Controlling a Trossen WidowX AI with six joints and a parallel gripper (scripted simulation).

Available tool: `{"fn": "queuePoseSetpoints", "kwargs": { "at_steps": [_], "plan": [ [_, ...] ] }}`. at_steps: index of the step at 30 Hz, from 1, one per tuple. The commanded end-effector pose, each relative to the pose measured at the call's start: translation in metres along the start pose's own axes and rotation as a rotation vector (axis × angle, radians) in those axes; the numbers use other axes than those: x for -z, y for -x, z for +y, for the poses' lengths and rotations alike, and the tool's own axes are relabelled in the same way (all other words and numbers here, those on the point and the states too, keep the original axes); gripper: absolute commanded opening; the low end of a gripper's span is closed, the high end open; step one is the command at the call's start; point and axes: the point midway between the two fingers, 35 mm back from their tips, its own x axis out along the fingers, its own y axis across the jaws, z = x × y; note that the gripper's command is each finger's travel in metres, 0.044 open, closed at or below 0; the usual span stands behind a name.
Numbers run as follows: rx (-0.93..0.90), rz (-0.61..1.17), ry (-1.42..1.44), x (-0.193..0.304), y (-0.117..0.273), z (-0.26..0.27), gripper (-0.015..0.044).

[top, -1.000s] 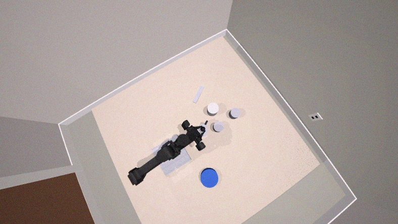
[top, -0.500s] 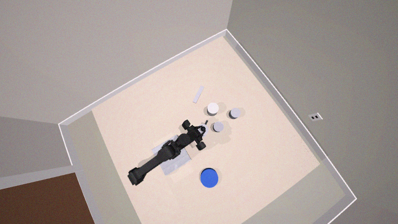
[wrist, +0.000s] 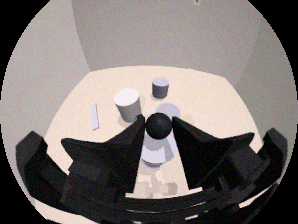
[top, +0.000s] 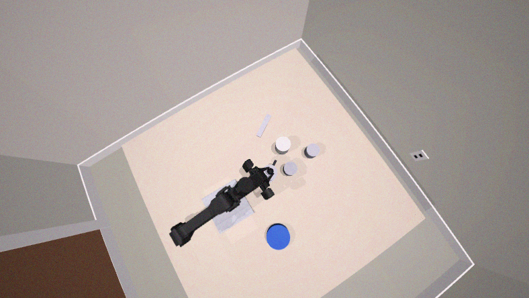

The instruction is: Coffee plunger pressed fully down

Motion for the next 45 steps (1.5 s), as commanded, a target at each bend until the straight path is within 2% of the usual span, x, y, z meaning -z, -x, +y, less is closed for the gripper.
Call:
{"fn": "queuePoseSetpoints", "kwargs": {
  "at_steps": [1, 36, 45],
  "plan": [
    [-0.001, 0.025, 0.006, 0.0071, -0.0043, 0.0, 0.0125],
    [0.0, 0.007, 0.0, -0.0004, -0.0043, -0.0001, 0.0125],
    [0.0, 0.007, 0.0, -0.0004, -0.0043, -0.0001, 0.0361]
  ]
}}
